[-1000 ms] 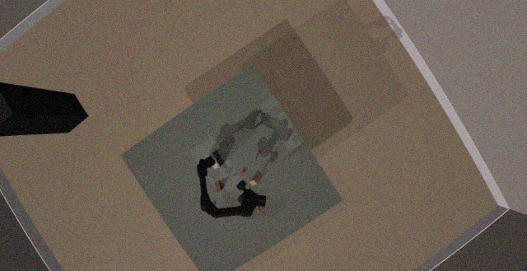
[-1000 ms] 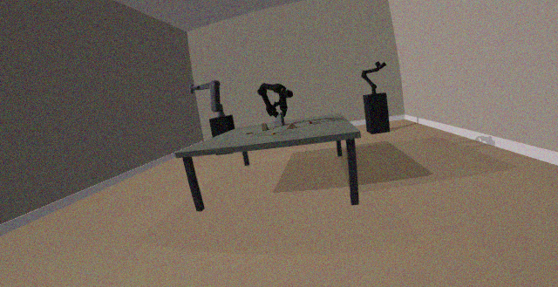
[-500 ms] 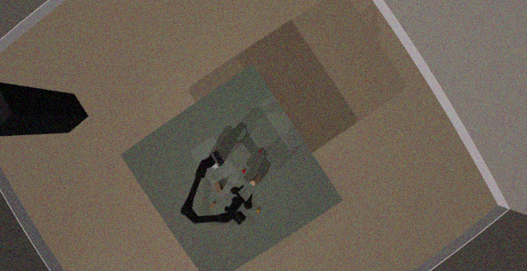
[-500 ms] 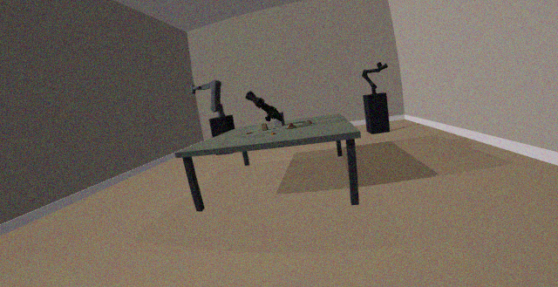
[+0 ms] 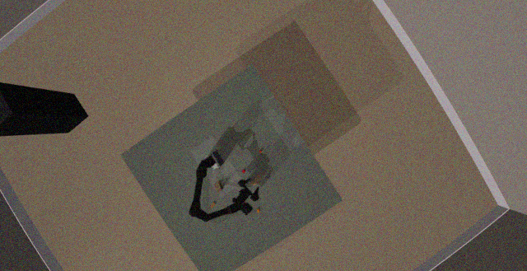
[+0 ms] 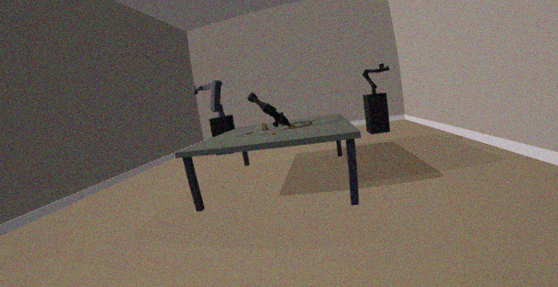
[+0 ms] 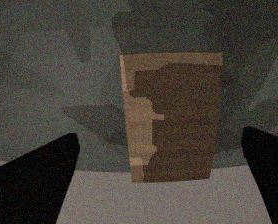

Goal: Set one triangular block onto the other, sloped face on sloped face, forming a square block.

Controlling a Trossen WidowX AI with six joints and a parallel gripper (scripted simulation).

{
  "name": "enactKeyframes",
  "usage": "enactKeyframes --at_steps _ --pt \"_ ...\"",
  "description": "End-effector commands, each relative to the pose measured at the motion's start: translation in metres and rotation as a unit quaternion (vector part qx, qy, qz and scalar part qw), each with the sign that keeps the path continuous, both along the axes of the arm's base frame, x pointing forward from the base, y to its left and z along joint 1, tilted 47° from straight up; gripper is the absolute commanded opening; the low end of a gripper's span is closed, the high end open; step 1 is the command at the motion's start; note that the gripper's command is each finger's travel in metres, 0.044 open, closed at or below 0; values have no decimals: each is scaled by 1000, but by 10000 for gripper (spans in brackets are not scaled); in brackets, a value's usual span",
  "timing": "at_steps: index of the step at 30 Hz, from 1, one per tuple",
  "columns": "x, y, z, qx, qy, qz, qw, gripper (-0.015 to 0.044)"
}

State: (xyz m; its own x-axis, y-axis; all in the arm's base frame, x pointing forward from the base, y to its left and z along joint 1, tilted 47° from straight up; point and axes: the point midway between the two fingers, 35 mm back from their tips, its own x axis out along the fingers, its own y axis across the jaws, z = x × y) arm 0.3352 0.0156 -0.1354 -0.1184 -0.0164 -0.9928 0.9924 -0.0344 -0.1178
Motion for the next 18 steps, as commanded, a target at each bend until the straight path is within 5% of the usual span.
enactKeyframes --at_steps 1,13,18 --pt "-6 0 -20 2 2 2 1000 440" --pt "-8 1 -21 3 2 2 1000 440" --pt "-7 0 -20 0 1 1 1000 309"
